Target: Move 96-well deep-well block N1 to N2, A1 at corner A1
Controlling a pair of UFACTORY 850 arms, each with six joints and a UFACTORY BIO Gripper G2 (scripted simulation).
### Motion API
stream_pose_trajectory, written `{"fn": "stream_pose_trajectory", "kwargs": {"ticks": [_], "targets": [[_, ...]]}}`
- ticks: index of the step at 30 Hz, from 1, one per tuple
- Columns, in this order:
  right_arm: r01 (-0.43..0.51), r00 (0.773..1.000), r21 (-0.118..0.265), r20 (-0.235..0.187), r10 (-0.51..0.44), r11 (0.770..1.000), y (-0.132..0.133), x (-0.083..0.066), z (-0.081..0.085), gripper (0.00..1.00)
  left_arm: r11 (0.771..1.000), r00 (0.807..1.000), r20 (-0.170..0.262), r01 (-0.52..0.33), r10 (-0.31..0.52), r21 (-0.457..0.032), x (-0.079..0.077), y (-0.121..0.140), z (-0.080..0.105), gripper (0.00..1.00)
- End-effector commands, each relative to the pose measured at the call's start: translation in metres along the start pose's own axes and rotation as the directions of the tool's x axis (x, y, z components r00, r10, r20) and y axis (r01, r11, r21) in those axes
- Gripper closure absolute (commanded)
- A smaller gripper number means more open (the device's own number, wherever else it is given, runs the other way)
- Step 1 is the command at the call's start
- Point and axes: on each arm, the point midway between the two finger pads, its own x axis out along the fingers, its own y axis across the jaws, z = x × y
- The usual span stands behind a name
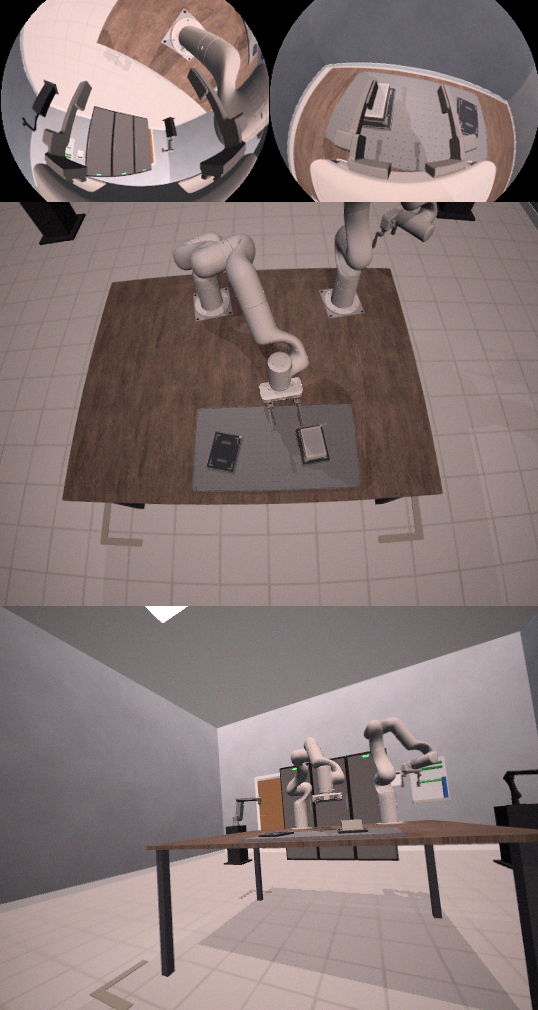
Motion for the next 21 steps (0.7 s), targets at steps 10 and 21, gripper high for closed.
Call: {"fn": "stream_pose_trajectory", "kwargs": {"ticks": [10,21], "targets": [[0.001,1.000,0.000,0.001,-0.001,1.000,0.055,0.032,-0.027,0.63,1.000,1.000,0.000,-0.001,0.001,0.000,0.000,0.000,0.000,0.00],[0.001,1.000,0.000,0.001,-0.001,1.000,0.091,0.051,-0.046,0.63,1.000,1.000,0.000,-0.001,0.001,0.000,0.000,0.000,0.000,0.00]]}}
